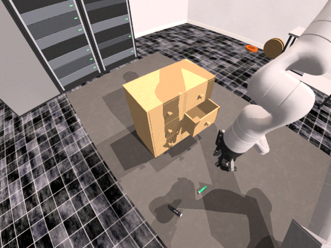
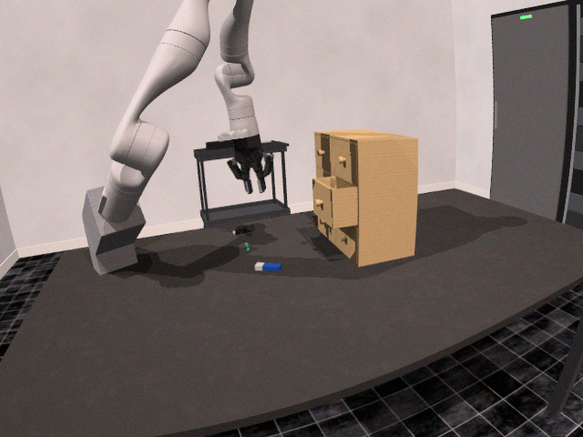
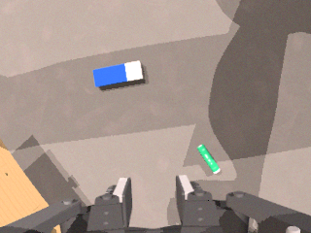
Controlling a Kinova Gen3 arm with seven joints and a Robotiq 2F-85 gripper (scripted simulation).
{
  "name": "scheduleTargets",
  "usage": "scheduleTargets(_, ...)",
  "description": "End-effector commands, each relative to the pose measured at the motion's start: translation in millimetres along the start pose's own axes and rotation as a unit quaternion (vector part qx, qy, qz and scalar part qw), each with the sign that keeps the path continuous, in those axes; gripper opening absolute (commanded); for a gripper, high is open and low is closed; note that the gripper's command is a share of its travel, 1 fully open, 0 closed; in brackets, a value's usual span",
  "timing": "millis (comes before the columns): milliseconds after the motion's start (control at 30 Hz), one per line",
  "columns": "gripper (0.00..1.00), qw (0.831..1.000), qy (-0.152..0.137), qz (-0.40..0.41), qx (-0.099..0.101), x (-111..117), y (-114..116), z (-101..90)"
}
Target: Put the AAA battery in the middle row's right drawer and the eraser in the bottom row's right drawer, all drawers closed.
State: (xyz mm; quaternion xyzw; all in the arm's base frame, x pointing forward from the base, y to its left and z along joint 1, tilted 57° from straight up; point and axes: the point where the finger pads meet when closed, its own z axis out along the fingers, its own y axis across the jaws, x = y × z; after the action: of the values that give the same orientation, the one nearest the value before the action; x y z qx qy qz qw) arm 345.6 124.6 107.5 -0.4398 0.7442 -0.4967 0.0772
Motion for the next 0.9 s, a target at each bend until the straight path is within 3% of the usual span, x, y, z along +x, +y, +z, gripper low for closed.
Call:
scheduleTargets(0,0.33,0.997,0.023,-0.08,-0.004,-7,11,39.4)
scheduleTargets(267,0.33,0.974,0.019,-0.224,-0.038,-21,50,87.1)
scheduleTargets(700,0.33,0.96,0.015,-0.274,-0.054,-23,66,102.6)
scheduleTargets(733,0.24,0.96,0.015,-0.274,-0.054,-23,66,102.6)
scheduleTargets(867,0.24,0.96,0.015,-0.274,-0.054,-23,66,102.6)
